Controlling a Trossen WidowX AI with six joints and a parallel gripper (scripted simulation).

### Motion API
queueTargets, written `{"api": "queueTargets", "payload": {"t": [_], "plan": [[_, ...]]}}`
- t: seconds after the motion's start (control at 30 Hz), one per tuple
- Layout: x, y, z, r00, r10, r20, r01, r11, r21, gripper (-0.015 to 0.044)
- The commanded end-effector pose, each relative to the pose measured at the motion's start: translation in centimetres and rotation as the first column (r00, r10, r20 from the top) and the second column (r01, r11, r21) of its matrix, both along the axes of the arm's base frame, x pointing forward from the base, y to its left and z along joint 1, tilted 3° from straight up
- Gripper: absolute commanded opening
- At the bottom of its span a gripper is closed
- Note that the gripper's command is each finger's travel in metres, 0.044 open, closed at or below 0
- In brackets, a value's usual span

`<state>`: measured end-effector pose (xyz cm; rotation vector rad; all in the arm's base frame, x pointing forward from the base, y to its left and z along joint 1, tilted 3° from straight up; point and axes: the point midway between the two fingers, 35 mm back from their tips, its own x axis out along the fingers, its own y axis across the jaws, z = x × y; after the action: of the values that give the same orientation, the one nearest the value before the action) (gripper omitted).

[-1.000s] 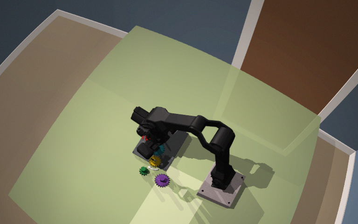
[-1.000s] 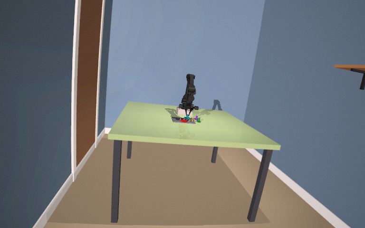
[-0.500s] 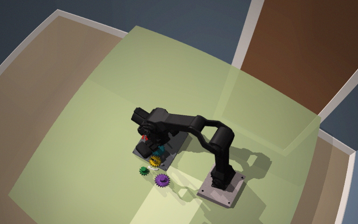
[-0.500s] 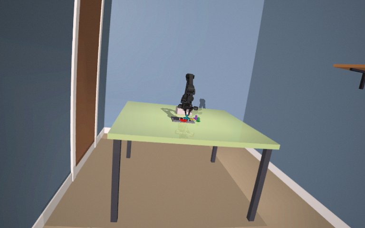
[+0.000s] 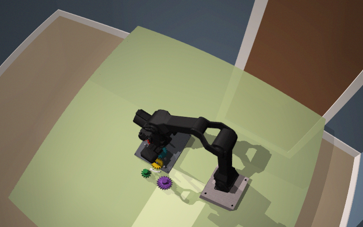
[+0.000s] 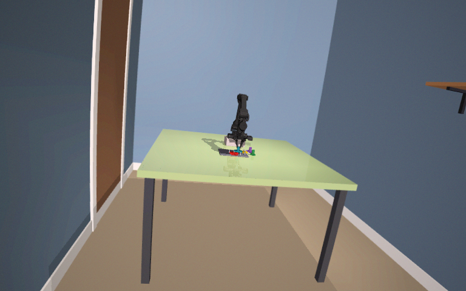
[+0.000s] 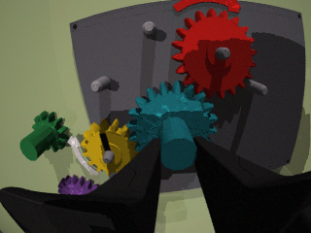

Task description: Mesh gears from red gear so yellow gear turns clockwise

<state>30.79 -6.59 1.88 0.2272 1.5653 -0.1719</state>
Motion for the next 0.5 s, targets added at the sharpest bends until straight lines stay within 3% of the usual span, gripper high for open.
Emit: {"api": "queueTargets", "payload": {"t": [0.0,0.47], "plan": [[0.03,-0.09,-0.15,0.999,0.044,0.002,-0.044,0.999,-0.002,0.0000],[0.04,0.04,-0.51,0.991,-0.133,-0.004,0.133,0.991,-0.002,0.0000]]}}
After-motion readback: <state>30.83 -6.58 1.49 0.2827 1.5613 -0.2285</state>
